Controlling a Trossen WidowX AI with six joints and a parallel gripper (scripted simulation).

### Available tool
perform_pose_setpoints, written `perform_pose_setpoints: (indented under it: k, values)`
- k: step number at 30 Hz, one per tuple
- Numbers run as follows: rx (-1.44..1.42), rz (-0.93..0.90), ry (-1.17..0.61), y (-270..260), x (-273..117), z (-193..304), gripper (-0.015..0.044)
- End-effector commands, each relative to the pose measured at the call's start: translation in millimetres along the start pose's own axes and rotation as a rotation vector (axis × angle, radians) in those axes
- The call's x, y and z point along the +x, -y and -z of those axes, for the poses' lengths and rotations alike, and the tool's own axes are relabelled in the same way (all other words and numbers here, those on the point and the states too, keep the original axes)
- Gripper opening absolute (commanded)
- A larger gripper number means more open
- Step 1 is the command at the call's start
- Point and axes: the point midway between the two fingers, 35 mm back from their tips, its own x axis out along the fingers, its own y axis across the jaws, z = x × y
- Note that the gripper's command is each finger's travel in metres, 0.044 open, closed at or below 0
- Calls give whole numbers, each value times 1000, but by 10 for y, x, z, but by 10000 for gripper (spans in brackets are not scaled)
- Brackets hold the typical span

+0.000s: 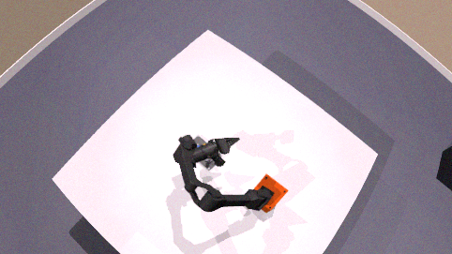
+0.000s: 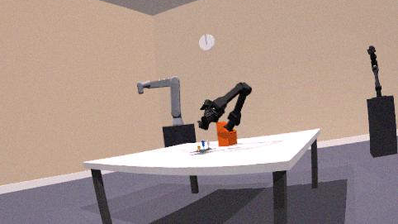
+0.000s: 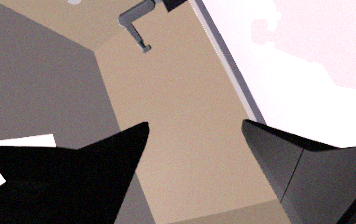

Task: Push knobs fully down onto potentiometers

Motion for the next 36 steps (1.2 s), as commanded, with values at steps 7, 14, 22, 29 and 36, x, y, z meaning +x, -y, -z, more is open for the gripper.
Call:
perform_pose_setpoints:
  k: [7,14,22,29,36]
  values:
    - [165,61,75,72,41,-66,216]
    - [375,125,182,167,75,-143,33]
    - [613,178,318,278,87,-220,0]
    - [816,207,449,373,77,-276,0]
    - [1014,218,590,465,49,-318,0]
